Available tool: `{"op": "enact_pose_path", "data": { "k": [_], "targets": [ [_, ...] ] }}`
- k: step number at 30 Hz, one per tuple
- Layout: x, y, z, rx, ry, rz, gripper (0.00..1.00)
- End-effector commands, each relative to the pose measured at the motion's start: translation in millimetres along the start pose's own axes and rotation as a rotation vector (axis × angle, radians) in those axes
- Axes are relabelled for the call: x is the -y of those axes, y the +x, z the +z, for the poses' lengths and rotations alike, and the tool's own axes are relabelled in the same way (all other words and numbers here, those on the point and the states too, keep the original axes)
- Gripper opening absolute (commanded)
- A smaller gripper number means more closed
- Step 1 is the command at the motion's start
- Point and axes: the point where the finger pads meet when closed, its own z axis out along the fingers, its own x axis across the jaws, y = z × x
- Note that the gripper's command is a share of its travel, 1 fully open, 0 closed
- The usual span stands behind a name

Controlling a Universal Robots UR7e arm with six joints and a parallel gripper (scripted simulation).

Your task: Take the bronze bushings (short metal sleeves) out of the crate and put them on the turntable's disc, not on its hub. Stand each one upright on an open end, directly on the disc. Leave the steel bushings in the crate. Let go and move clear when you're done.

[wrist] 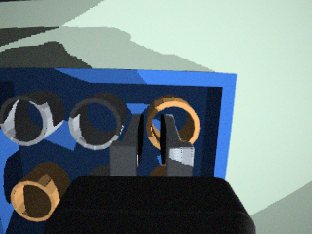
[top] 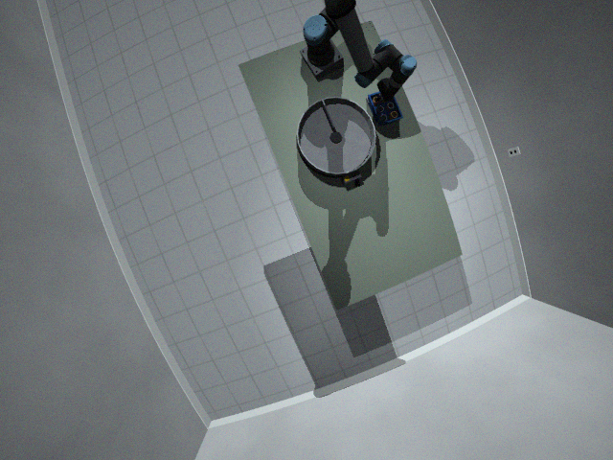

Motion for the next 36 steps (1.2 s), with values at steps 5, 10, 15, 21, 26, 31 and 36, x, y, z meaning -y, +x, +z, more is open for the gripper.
{"op": "enact_pose_path", "data": {
  "k": [5,10,15,21,26,31,36],
  "targets": [
    [-0.2,-0.4,2.8,0.001,-0.001,0.000,0.36],
    [-0.2,-0.4,10.7,0.001,-0.001,0.000,0.36],
    [-0.2,-0.4,19.0,0.001,-0.001,0.000,0.36],
    [-0.2,-0.4,22.7,0.001,-0.001,0.000,0.36],
    [-0.2,-0.4,23.4,0.001,-0.001,0.000,0.36],
    [-0.2,-0.4,23.4,0.001,-0.001,0.000,0.36],
    [-0.2,-0.4,23.4,0.001,-0.001,0.000,0.36]
  ]
}}
